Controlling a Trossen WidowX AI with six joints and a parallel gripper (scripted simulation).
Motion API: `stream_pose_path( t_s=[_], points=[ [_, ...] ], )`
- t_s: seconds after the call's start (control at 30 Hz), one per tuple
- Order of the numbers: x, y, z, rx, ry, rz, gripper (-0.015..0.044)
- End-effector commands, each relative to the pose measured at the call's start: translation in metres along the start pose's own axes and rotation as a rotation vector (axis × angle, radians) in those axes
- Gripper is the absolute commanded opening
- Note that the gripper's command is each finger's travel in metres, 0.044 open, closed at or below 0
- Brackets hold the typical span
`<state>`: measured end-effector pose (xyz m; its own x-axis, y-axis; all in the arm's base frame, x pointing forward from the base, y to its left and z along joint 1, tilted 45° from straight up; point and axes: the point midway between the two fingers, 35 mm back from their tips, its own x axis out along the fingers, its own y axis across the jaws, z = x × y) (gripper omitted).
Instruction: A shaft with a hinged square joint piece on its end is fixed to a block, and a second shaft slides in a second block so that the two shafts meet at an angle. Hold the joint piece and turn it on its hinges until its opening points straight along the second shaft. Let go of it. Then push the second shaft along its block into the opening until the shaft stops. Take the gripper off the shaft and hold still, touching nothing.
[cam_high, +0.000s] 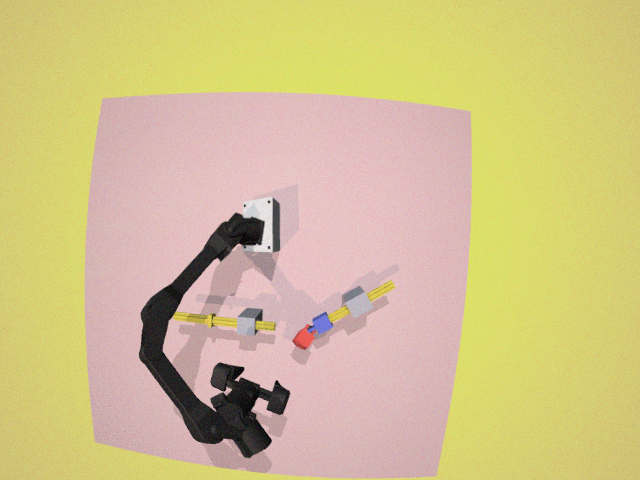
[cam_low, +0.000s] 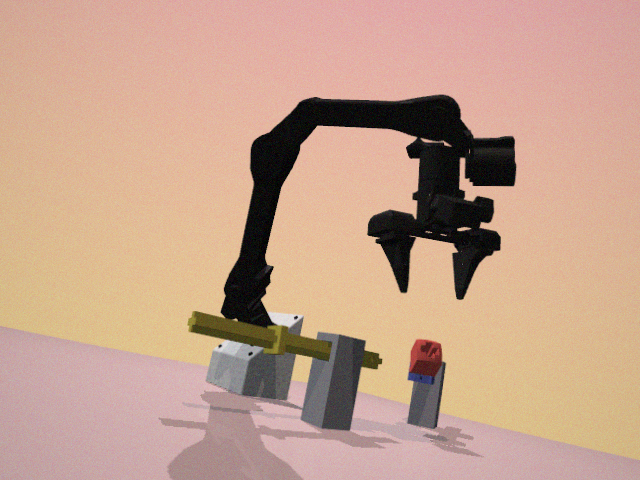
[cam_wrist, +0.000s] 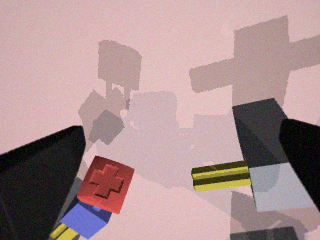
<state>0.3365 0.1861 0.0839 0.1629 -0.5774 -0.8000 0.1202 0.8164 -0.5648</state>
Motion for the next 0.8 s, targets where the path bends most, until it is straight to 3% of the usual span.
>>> stream_pose_path(
  t_s=[0.0,0.33,0.77],
  points=[
    [-0.003,0.021,-0.012,-0.094,-0.025,-0.045,0.044],
    [-0.008,0.054,-0.036,-0.242,-0.068,-0.118,0.044],
    [0.003,0.055,-0.038,0.092,-0.18,-0.151,0.044]
  ],
)
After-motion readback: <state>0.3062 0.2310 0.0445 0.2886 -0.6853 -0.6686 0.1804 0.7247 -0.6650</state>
